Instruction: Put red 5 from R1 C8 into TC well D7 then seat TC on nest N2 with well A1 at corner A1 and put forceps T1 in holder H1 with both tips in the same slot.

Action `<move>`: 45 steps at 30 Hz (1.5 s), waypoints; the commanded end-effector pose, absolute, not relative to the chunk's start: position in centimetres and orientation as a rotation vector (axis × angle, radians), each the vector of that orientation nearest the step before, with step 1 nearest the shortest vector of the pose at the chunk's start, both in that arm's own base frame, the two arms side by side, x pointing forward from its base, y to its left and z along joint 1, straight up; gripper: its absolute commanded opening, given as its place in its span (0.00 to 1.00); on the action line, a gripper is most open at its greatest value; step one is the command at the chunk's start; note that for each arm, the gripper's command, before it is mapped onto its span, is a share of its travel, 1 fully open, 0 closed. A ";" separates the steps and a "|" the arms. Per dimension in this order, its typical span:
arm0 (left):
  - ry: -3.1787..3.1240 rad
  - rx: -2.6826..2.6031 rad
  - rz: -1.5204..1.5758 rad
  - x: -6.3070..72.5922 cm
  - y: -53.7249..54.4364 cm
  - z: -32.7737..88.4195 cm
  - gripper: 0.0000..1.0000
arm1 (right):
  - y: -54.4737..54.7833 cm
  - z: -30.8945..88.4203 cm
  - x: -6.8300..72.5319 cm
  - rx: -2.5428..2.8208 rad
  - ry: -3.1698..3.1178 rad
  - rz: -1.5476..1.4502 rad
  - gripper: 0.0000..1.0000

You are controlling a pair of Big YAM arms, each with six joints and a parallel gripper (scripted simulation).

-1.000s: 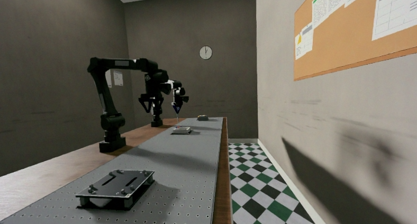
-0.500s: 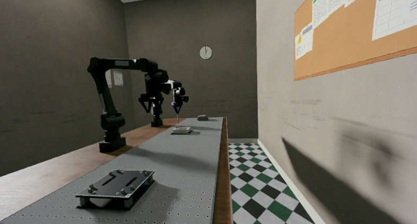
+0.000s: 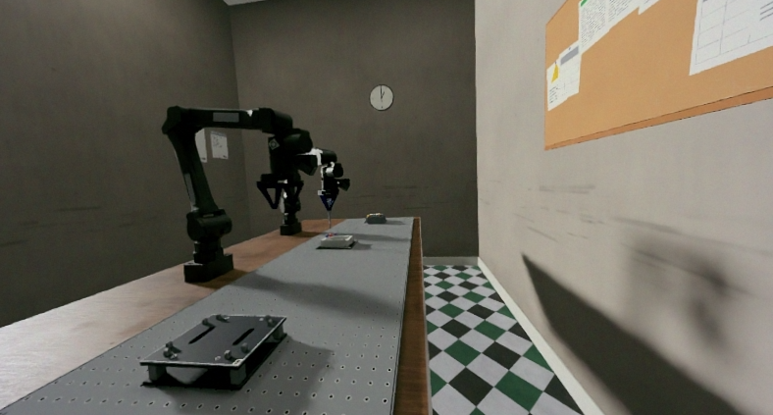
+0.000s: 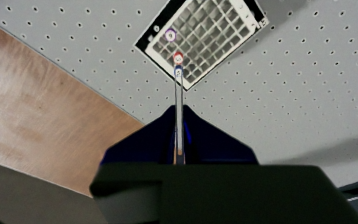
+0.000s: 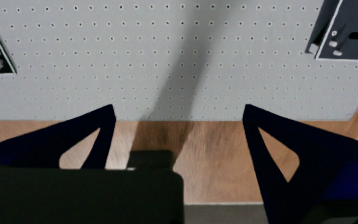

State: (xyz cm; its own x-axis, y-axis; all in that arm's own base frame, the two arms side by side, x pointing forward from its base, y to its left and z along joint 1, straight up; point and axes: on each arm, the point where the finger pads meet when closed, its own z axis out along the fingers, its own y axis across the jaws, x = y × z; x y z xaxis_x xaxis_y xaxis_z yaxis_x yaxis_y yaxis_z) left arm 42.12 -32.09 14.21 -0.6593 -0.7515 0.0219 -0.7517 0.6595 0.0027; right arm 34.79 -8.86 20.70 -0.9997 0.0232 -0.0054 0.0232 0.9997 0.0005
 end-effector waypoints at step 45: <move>-2.841 1.287 0.015 42.7 -31.9 13.0 0.07 | -9.1 21.8 35.7 0.040 3.107 -0.013 1.00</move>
